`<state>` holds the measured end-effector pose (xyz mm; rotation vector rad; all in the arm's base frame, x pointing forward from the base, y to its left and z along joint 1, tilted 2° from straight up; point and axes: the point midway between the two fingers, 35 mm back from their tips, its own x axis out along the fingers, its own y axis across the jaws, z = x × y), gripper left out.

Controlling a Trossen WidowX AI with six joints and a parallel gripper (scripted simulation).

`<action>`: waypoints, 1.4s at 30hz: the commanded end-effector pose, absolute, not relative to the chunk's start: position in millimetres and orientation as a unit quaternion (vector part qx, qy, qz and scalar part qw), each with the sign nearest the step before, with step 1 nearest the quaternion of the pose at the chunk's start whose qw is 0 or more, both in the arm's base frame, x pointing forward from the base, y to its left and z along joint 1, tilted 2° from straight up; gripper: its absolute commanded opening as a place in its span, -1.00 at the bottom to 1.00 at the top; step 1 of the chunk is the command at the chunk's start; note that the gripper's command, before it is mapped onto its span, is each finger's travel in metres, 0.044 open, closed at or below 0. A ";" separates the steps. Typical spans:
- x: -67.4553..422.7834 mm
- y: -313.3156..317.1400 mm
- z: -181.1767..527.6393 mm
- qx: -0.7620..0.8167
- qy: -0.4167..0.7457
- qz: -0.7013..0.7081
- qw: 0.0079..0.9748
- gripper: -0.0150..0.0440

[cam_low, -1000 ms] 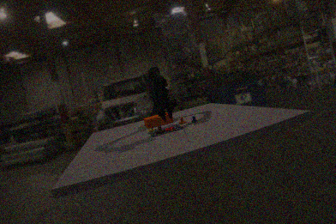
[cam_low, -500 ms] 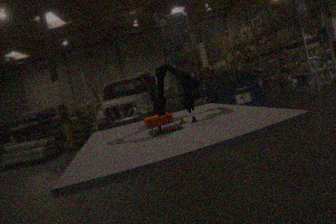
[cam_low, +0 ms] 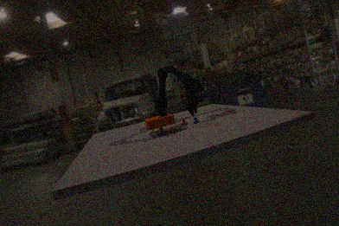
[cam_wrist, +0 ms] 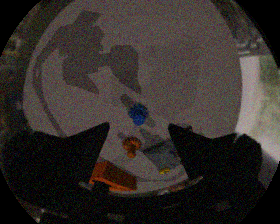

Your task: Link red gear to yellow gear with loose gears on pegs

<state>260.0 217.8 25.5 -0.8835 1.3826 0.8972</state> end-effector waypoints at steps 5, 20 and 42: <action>258.6 217.9 13.7 -0.378 0.596 0.386 0.593 1.00; 258.5 217.7 -6.3 -0.378 0.596 0.386 0.593 1.00; 258.5 217.7 -6.3 -0.378 0.596 0.386 0.593 -0.38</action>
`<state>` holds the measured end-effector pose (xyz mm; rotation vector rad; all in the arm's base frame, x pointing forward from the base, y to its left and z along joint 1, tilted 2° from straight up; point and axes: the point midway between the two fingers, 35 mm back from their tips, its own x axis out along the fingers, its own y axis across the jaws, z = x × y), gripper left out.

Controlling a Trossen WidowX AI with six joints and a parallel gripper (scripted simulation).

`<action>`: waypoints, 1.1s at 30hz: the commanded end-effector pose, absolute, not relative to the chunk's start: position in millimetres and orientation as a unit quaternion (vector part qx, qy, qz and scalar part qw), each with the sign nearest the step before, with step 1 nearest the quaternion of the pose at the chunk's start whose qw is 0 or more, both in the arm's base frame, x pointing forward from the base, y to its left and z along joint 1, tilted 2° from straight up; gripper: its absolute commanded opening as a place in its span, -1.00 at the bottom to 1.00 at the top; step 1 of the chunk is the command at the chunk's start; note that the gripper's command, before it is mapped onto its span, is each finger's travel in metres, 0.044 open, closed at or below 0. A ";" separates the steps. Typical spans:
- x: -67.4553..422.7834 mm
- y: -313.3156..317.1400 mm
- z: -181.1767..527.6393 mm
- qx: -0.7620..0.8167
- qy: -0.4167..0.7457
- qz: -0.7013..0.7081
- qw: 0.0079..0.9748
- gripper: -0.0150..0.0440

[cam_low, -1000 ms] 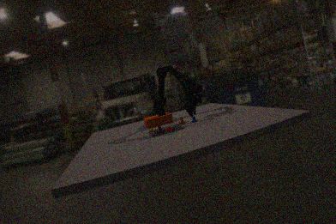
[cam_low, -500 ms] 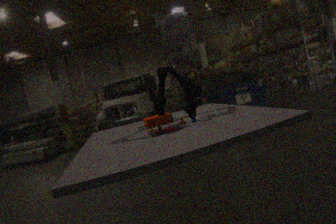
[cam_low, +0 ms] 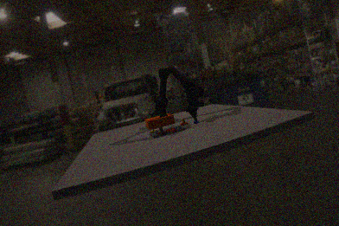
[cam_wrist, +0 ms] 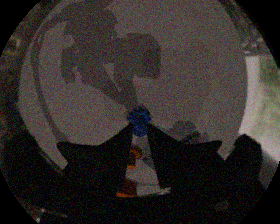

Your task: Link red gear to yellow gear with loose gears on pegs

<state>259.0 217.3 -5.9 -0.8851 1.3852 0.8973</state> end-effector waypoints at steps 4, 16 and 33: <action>258.5 217.7 -6.3 -0.378 0.596 0.386 0.593 -0.47; 263.4 220.0 18.7 -0.378 0.596 0.386 0.593 -0.49; 268.2 219.7 66.6 -0.382 0.593 0.387 0.594 -0.49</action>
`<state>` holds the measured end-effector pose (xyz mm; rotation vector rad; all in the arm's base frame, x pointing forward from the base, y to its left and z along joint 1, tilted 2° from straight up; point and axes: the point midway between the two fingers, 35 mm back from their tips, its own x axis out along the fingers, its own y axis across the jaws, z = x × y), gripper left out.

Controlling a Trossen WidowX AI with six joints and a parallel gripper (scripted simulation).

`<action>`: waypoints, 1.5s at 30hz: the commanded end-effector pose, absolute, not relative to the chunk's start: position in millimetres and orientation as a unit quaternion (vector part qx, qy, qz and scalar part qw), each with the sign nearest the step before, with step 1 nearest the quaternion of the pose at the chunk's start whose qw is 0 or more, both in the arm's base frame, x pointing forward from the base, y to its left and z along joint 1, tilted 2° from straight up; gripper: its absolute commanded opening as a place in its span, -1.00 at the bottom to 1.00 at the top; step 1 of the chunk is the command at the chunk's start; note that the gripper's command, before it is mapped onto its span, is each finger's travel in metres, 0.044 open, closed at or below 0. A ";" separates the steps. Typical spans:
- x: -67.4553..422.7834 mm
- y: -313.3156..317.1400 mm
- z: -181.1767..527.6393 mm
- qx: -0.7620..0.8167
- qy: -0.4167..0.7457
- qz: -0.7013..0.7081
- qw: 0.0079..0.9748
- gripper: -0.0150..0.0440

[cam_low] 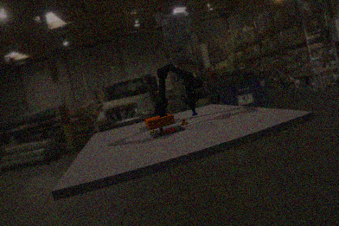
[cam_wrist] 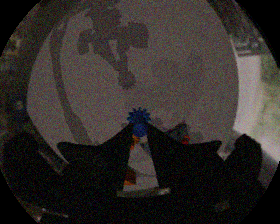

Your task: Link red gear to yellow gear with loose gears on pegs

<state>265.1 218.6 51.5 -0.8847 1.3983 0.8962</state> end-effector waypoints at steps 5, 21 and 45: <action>268.6 218.5 80.6 -0.384 0.591 0.387 0.594 -0.49; 264.3 213.8 123.5 -0.380 0.595 0.386 0.594 -0.49; 285.3 185.7 128.6 -0.379 0.596 0.385 0.594 -0.49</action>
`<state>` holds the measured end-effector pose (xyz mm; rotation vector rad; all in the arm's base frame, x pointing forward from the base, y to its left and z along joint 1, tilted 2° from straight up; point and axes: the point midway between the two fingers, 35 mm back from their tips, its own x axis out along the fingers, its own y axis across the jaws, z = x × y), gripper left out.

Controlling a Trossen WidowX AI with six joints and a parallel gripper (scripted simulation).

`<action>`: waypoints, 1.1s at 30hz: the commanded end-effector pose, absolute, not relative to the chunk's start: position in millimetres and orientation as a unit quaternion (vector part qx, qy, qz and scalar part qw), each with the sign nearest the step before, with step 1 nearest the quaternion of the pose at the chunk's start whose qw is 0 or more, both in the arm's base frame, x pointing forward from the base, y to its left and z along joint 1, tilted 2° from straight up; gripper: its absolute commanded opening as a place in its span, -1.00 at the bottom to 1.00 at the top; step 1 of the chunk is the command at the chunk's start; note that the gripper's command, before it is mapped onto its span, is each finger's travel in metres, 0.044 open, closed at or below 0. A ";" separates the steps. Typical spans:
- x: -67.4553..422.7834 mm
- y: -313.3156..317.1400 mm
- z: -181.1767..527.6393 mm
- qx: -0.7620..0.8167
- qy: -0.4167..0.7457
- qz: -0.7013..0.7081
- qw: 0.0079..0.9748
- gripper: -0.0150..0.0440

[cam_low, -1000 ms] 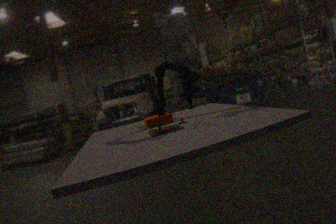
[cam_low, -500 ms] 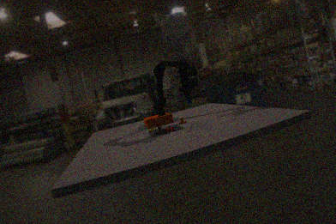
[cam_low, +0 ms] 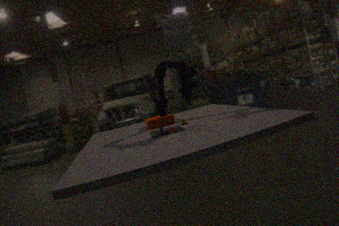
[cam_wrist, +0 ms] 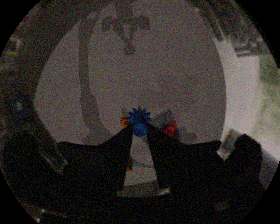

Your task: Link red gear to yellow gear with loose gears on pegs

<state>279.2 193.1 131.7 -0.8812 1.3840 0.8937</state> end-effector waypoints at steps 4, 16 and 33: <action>291.8 177.6 125.8 -0.380 0.596 0.385 0.594 -0.49; 308.8 150.4 117.9 -0.380 0.598 0.380 0.594 -0.49; 329.7 111.2 105.8 -0.382 0.598 0.379 0.594 -0.49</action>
